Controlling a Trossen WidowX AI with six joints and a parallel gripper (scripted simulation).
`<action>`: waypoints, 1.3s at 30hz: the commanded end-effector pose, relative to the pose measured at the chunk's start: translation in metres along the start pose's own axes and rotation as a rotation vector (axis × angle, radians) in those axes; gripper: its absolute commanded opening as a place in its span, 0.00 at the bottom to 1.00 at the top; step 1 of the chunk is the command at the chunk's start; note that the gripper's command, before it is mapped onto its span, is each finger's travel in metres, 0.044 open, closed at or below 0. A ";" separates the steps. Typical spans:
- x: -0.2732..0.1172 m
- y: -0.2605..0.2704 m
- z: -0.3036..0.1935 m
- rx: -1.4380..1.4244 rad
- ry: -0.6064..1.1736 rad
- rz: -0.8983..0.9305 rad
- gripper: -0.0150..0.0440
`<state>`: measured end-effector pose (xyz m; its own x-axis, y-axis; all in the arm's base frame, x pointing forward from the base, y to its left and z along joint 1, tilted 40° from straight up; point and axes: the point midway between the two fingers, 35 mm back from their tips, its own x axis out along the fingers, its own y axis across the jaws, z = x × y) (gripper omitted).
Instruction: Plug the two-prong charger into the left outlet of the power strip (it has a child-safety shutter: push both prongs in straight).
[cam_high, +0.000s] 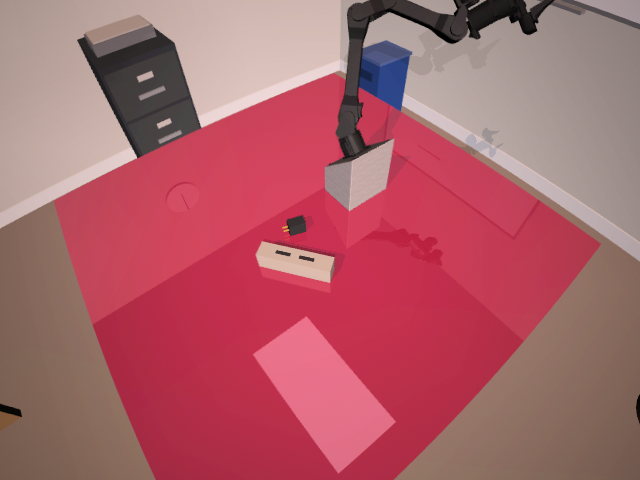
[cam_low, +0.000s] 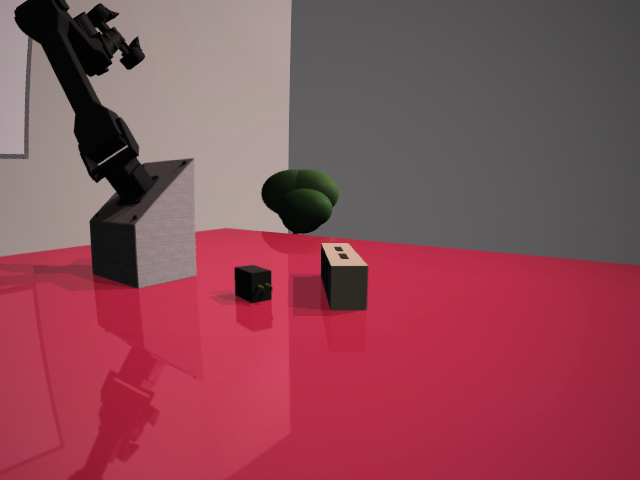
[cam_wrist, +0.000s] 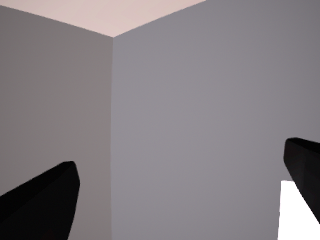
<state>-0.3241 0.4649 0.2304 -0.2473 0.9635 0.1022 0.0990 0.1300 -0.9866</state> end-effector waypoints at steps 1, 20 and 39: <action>0.000 0.001 -0.001 0.001 0.002 0.002 0.98; 0.015 0.065 -0.098 0.138 0.151 0.218 1.00; -0.001 0.128 -0.224 0.356 0.457 0.368 1.00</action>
<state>-0.1138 0.5345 0.1420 0.1437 0.9575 -0.2501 -0.2117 -0.2172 -0.9529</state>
